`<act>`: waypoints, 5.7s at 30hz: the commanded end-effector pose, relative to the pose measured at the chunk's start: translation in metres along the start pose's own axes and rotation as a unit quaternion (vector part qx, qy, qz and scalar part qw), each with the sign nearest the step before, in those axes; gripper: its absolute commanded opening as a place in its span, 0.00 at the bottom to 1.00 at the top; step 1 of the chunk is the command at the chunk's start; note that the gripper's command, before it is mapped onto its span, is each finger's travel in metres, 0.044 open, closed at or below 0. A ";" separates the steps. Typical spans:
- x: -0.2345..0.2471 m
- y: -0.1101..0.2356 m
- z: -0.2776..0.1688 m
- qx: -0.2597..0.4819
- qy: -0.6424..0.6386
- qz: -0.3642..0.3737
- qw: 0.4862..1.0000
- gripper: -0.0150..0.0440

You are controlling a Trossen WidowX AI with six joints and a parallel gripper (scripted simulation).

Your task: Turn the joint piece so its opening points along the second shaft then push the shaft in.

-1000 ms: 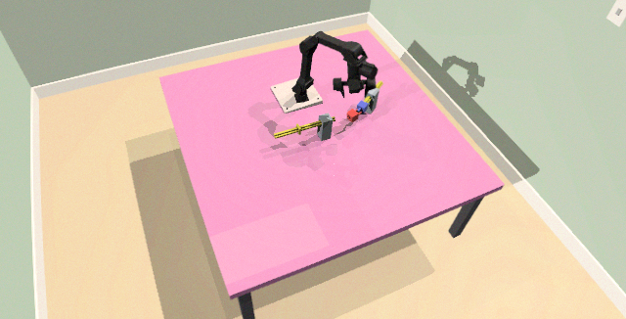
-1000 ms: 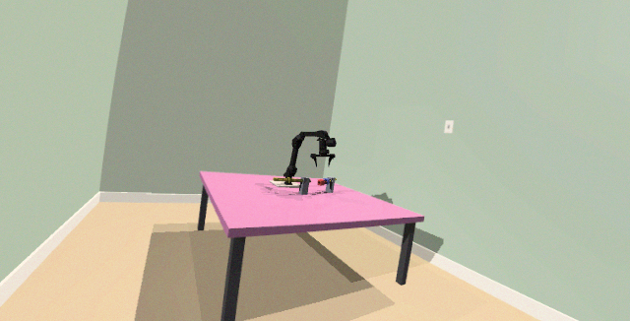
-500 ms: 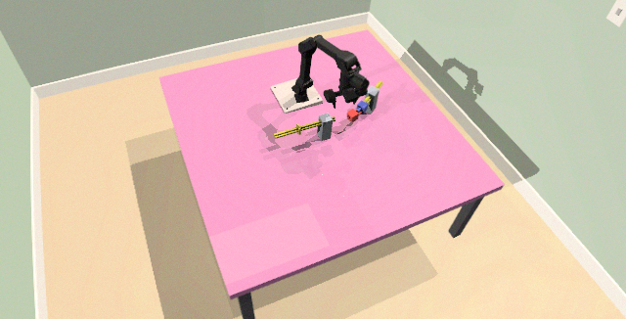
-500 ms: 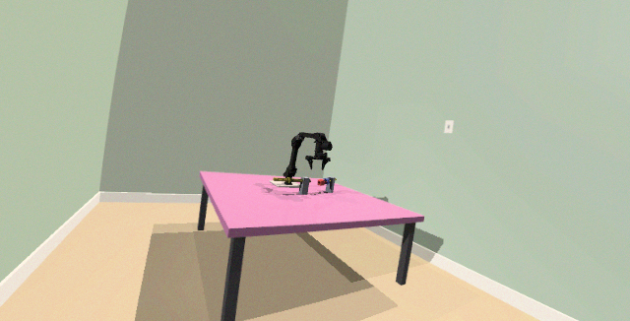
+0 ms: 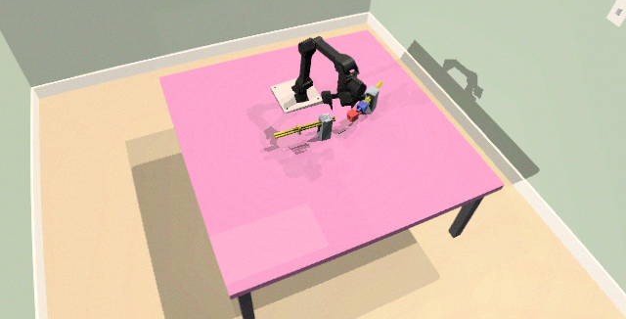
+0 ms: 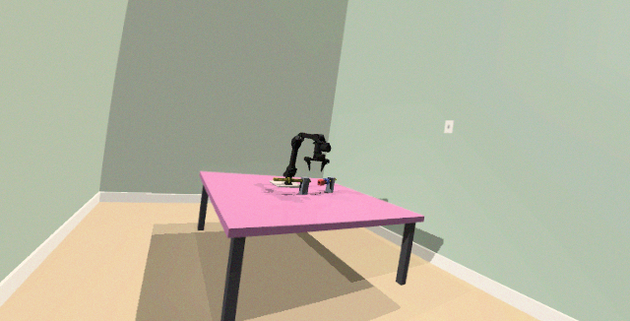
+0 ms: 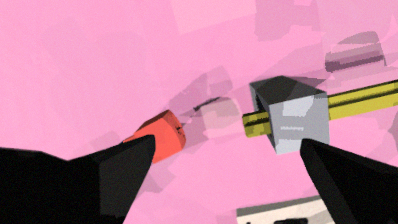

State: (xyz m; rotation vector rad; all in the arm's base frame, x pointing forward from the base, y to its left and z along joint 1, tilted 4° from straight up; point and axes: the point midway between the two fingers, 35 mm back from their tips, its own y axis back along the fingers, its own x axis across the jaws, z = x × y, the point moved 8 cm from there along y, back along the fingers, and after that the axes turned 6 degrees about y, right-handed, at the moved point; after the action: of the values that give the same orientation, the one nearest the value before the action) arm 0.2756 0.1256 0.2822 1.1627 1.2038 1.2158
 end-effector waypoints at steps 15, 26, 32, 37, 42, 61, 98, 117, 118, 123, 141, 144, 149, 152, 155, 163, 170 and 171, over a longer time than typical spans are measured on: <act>-0.006 -0.010 0.003 0.019 -0.276 0.022 0.961 1.00; -0.011 -0.015 0.005 0.034 -0.439 0.029 0.897 1.00; -0.013 -0.018 0.006 0.043 -0.513 0.032 0.857 1.00; -0.013 -0.019 0.006 0.043 -0.515 0.032 0.855 1.00; -0.013 -0.035 0.008 0.043 -0.515 0.032 0.855 1.00; -0.015 -0.098 0.007 0.043 -0.515 0.031 0.856 1.00; 0.052 -0.128 -0.020 0.046 -0.514 0.033 0.856 1.00; 0.053 -0.130 -0.020 0.046 -0.514 0.033 0.856 0.56; 0.053 -0.130 -0.020 0.046 -0.514 0.033 0.856 0.56; 0.053 -0.130 -0.020 0.046 -0.514 0.033 0.856 0.56; 0.053 -0.130 -0.020 0.046 -0.514 0.033 0.856 0.56; 0.053 -0.130 -0.020 0.046 -0.514 0.033 0.856 0.56; 0.053 -0.130 -0.020 0.046 -0.514 0.033 0.856 0.56; 0.053 -0.130 -0.020 0.046 -0.514 0.033 0.856 0.56; 0.053 -0.130 -0.020 0.046 -0.514 0.033 0.856 0.56; 0.053 -0.130 -0.020 0.046 -0.514 0.033 0.856 0.56; 0.053 -0.130 -0.020 0.046 -0.514 0.033 0.856 0.56; 0.053 -0.130 -0.020 0.046 -0.514 0.033 0.856 0.56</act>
State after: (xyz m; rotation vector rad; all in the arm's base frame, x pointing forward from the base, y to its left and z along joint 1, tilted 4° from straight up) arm 0.2590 0.1746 0.1513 1.6110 0.3900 0.4060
